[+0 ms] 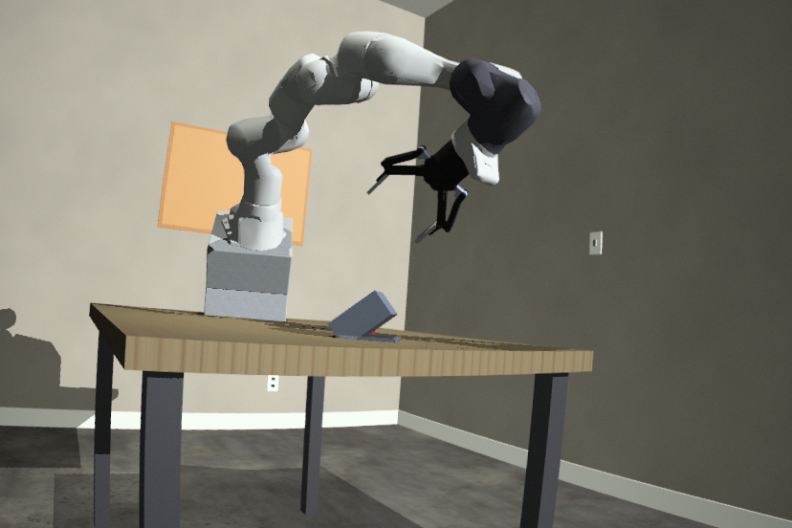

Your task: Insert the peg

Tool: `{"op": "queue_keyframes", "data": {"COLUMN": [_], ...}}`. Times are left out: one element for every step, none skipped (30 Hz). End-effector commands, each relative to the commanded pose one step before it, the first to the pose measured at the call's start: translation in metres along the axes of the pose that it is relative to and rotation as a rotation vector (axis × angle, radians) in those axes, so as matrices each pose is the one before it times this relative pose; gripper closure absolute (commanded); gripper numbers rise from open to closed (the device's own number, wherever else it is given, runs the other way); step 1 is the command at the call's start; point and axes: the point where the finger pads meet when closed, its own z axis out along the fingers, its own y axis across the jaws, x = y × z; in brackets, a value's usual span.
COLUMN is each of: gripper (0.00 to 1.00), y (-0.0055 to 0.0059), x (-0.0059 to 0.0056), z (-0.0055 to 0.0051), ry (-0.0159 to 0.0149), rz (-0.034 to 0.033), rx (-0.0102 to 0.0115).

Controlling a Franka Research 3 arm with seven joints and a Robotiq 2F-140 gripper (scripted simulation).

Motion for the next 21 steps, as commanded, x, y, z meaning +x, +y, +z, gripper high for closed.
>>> {"op": "queue_keyframes", "data": {"gripper": [0.00,0.00,0.00,0.00,0.00,0.00,0.00,0.00,0.00,0.00,0.00,0.00,0.00,0.00,0.00,0.00,0.00,0.00,0.00,0.00,0.00], "y": [-0.00420,-0.00126,-0.00125,-0.00124,-0.00122,-0.00121,-0.00120,-0.00119,-0.00118,-0.00117,-0.00116,0.00000,0.00000,-0.00115,-0.00114,-0.00112,-0.00111,-0.00110,-0.00108,-0.00107,-0.00106], "x": [0.01103,0.00340,0.00335,0.00330,0.00325,0.00319,0.00313,0.00307,0.00301,0.00294,0.00287,0.00000,0.00000,0.00280,0.00273,0.00265,0.00258,0.00250,0.00242,0.00233,0.00225], "z": [0.00058,0.00101,0.00105,0.00109,0.00113,0.00116,0.00120,0.00123,0.00126,0.00129,0.00132,0.00000,0.00000,0.00134,0.00136,0.00139,0.00140,0.00142,0.00144,0.00145,0.00146], "ry": [0.03583,0.01124,0.01134,0.01143,0.01151,0.01159,0.01167,0.01174,0.01180,0.01186,0.01191,0.00000,0.00000,0.01195,0.01199,0.01202,0.01204,0.01206,0.01207,0.01207,0.01207], "rz": [0.03659,0.00969,0.00945,0.00921,0.00897,0.00873,0.00848,0.00823,0.00798,0.00773,0.00748,0.00000,0.00000,0.00722,0.00697,0.00671,0.00646,0.00620,0.00594,0.00568,0.00542], "rx": [0.02066,0.00521,0.00527,0.00532,0.00539,0.00545,0.00553,0.00560,0.00568,0.00577,0.00586,0.00000,0.00000,0.00595,0.00605,0.00615,0.00626,0.00636,0.00647,0.00659,0.00670]}}
